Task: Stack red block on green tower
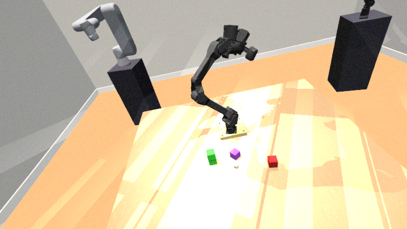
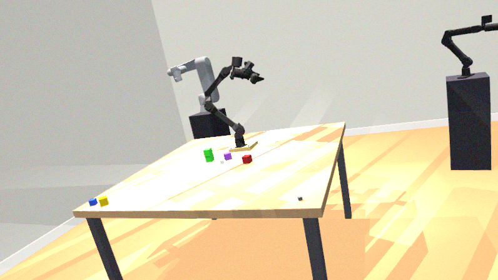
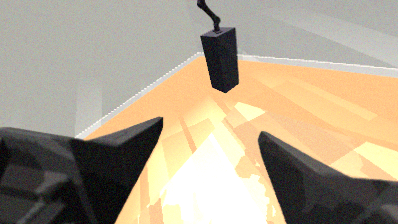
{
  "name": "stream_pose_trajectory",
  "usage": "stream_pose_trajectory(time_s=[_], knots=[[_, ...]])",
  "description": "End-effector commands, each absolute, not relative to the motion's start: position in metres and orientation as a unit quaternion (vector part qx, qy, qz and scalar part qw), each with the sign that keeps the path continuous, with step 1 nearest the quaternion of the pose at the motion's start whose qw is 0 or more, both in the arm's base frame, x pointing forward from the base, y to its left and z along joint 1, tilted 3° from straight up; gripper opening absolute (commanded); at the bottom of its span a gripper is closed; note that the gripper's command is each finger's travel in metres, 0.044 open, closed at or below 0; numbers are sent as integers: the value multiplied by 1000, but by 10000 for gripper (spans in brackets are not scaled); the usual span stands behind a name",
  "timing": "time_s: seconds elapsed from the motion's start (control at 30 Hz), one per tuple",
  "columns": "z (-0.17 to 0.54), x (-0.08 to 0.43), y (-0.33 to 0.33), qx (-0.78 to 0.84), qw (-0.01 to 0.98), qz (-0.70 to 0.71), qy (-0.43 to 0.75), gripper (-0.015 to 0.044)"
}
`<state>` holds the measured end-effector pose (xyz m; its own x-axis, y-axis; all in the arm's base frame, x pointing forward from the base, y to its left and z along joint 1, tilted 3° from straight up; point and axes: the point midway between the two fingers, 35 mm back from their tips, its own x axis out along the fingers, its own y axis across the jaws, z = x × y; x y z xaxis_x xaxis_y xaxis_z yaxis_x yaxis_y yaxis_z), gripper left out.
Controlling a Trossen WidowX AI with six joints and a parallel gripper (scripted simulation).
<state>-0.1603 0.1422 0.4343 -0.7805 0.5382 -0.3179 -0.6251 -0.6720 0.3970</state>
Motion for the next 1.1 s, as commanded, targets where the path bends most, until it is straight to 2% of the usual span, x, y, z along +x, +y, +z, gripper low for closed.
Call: stream_pose_trajectory(time_s=[0.0, 0.03, 0.47, 1.07], knots=[[434, -160, 144, -88, 322, 909, 250, 426], [432, -159, 148, -90, 329, 905, 254, 440], [374, -111, 248, -121, 504, 773, 365, 440], [290, 26, 320, -121, 668, 551, 484, 440]])
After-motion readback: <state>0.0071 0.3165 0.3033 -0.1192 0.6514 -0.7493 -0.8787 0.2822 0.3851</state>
